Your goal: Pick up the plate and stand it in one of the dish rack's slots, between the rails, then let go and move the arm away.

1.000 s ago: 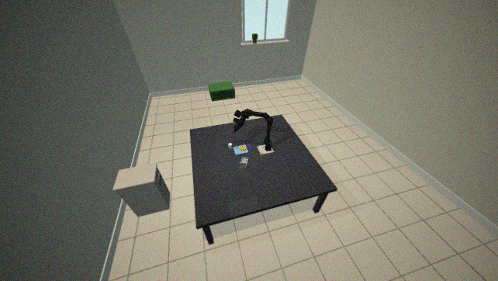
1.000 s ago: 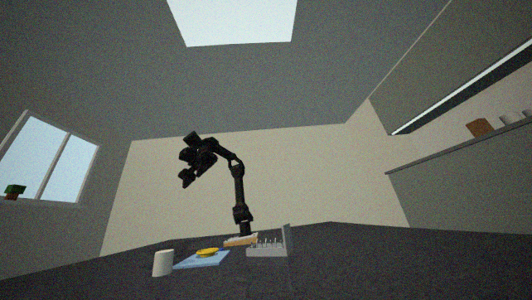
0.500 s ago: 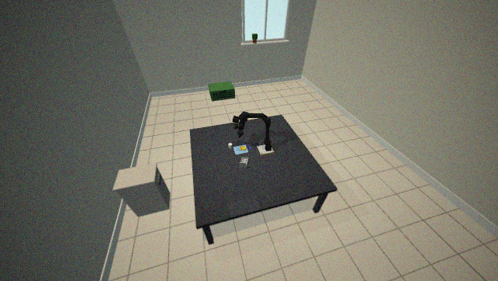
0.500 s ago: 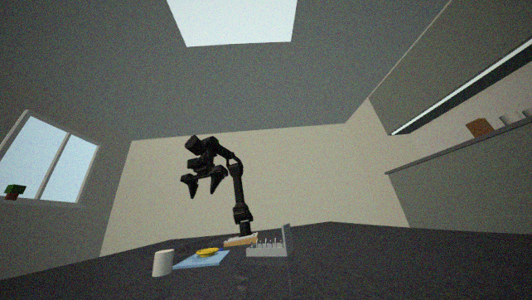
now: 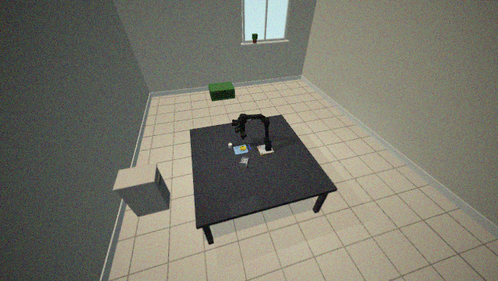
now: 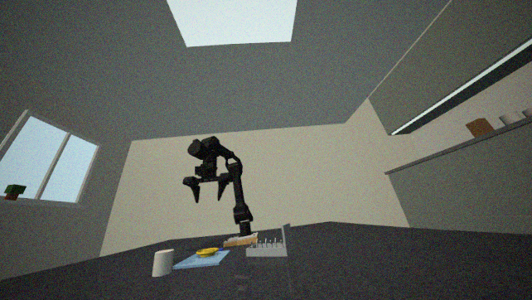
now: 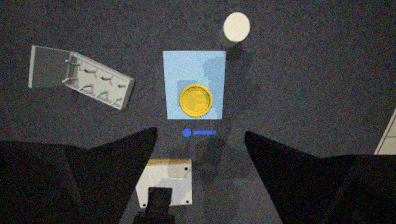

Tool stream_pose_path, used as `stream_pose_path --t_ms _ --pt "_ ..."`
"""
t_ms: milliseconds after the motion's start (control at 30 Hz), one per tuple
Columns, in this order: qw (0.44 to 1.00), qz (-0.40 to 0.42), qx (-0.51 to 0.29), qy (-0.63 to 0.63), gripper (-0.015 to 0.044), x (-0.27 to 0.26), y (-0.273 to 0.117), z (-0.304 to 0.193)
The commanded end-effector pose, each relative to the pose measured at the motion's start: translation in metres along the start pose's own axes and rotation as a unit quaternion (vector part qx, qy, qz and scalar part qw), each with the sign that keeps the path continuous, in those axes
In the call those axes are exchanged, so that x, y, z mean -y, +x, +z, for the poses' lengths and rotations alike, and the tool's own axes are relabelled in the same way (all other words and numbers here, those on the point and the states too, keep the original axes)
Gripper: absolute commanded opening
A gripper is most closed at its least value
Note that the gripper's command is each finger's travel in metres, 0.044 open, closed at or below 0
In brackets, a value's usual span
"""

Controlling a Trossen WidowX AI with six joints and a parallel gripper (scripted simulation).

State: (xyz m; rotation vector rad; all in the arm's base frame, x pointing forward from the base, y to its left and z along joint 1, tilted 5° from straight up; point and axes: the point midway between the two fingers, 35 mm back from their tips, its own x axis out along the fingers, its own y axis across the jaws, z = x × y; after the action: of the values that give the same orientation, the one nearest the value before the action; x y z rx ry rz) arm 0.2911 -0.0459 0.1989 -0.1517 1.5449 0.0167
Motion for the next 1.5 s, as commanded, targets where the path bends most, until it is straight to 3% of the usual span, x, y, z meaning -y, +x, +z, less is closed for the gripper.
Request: stream_pose_path --t_ms 0,300,1467 --pt "1.0 -0.002 -0.006 -0.006 0.04 0.0 0.017 0.001" --pt "1.0 -0.002 -0.007 -0.006 0.04 -0.005 0.113 -0.009" --pt "1.0 -0.002 -0.007 -0.006 0.04 -0.005 0.163 -0.007"
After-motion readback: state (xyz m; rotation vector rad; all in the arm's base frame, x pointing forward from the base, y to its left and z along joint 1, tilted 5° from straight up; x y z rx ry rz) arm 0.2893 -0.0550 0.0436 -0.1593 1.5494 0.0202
